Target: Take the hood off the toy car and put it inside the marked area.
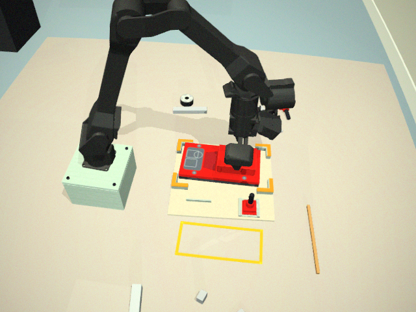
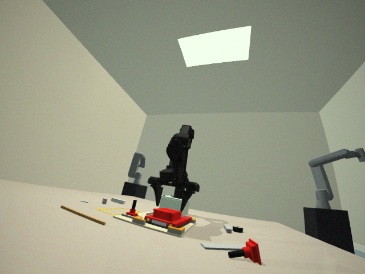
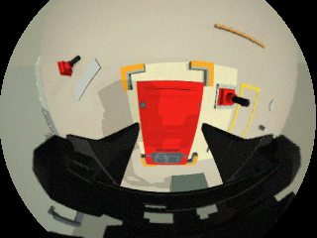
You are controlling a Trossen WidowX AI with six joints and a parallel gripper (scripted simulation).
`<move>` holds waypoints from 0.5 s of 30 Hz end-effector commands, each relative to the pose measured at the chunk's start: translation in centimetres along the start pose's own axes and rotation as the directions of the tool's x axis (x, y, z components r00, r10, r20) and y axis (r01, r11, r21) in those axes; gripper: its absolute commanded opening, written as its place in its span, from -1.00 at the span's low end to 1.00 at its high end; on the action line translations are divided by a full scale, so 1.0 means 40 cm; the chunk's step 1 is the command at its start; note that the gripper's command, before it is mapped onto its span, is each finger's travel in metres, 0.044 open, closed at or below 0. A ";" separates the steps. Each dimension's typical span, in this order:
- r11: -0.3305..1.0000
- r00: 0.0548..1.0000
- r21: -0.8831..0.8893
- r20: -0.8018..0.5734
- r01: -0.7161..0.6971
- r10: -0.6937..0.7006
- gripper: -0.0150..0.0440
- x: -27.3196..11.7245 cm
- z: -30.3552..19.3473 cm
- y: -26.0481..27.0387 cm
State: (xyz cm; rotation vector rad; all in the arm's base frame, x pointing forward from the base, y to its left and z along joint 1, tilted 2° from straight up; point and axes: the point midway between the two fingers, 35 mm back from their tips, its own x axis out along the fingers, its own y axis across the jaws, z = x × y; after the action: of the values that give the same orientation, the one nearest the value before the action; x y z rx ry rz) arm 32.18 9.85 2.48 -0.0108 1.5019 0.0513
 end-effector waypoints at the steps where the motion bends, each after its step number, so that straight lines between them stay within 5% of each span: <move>1: 1.000 1.000 -0.003 -0.004 0.005 -0.005 1.00 0.007 -0.002 -0.002; 15: 1.000 1.000 -0.003 -0.004 0.005 -0.005 1.00 0.023 -0.002 -0.002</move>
State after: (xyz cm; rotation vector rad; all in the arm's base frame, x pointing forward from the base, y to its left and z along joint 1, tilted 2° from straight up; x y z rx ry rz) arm 32.19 9.85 1.85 -0.0108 1.5022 0.0511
